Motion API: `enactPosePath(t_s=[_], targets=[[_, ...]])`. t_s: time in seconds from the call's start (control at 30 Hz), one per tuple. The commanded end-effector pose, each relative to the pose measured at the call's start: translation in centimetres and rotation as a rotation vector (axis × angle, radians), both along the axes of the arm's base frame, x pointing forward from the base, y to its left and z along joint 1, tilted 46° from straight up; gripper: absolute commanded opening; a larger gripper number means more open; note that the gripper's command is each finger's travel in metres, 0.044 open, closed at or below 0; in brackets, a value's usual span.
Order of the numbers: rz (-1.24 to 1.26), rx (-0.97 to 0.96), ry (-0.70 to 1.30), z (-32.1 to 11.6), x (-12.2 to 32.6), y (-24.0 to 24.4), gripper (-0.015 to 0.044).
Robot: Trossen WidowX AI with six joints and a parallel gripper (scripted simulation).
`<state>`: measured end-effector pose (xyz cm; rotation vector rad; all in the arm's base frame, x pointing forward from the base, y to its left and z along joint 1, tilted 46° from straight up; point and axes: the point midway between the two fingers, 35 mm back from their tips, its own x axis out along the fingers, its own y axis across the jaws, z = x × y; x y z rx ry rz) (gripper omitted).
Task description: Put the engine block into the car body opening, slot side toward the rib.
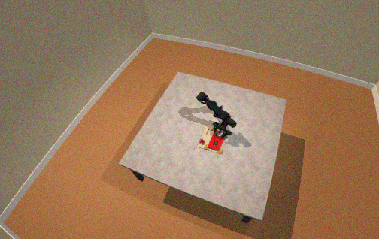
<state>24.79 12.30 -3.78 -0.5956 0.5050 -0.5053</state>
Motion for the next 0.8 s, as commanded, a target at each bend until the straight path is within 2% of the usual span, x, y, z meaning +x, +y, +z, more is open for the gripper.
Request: enactPosePath(t_s=[0.0, 0.3, 0.77], targets=[[-0.003, 0.001, 0.006, 0.0, -0.3, 0.2, 0.044], [-0.008, 0.0, 0.015, 1.1, -3.4, 2.5, 0.044], [0.004, 0.008, 0.01, 1.2, -3.1, 2.6, 0.044]])
